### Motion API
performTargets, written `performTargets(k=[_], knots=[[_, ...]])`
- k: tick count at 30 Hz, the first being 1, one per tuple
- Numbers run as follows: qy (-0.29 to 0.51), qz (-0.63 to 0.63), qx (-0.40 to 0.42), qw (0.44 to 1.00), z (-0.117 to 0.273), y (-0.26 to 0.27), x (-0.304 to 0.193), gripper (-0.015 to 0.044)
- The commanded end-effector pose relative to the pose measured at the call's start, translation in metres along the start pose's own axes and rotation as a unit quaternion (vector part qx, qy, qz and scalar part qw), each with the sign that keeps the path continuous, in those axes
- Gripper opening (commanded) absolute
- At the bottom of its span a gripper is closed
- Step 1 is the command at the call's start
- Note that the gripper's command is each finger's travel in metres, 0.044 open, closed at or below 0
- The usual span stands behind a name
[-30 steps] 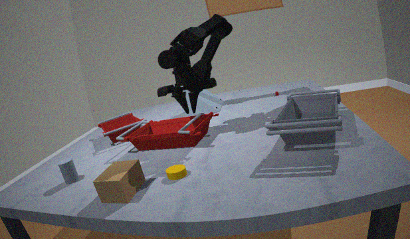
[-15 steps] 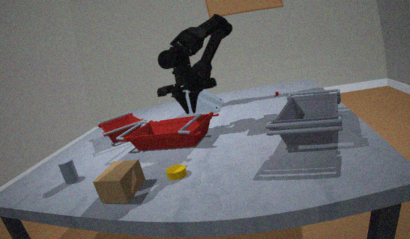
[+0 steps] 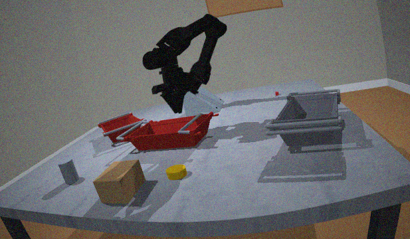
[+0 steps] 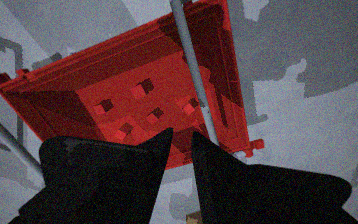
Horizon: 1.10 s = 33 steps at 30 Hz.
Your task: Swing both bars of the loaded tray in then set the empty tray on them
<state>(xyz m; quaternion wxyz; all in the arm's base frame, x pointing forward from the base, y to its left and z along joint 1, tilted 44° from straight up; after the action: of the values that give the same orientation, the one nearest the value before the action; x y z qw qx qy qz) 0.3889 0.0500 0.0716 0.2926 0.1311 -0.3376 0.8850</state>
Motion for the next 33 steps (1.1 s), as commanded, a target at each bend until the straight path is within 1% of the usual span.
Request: performTargets(k=[1,3,4,8,13,21,29,30,33], knots=[[0.005,-0.322,0.009,0.947,0.001,0.042,-0.040,0.0089],[0.009,-0.435,0.010,0.900,0.002,0.060,-0.055,0.0089],[0.010,-0.467,0.010,0.884,0.002,0.065,-0.059,0.0089],[0.013,-0.571,0.010,0.821,0.002,0.084,-0.071,0.0089],[0.011,-0.702,0.011,0.712,0.001,0.109,-0.086,0.0089],[0.007,-0.865,0.015,0.501,-0.001,0.148,-0.104,0.0089],[0.003,-0.965,0.023,0.262,-0.005,0.189,-0.118,0.0089],[0.003,-0.968,0.023,0.250,-0.006,0.191,-0.118,0.0089],[0.003,-0.969,0.023,0.248,-0.006,0.191,-0.118,0.0089]])
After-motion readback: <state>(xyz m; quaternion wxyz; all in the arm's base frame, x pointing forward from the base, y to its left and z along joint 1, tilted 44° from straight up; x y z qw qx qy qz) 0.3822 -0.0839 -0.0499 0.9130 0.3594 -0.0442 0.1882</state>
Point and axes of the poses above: the point midway between the two fingers, 35 mm back from their tips, its own z axis back along the fingers, its own y axis across the jaws, x = y × z, the point moved 3 cm from there along z, back along the fingers, and after that the axes turned 6 degrees about -z, right-handed, at the moved point
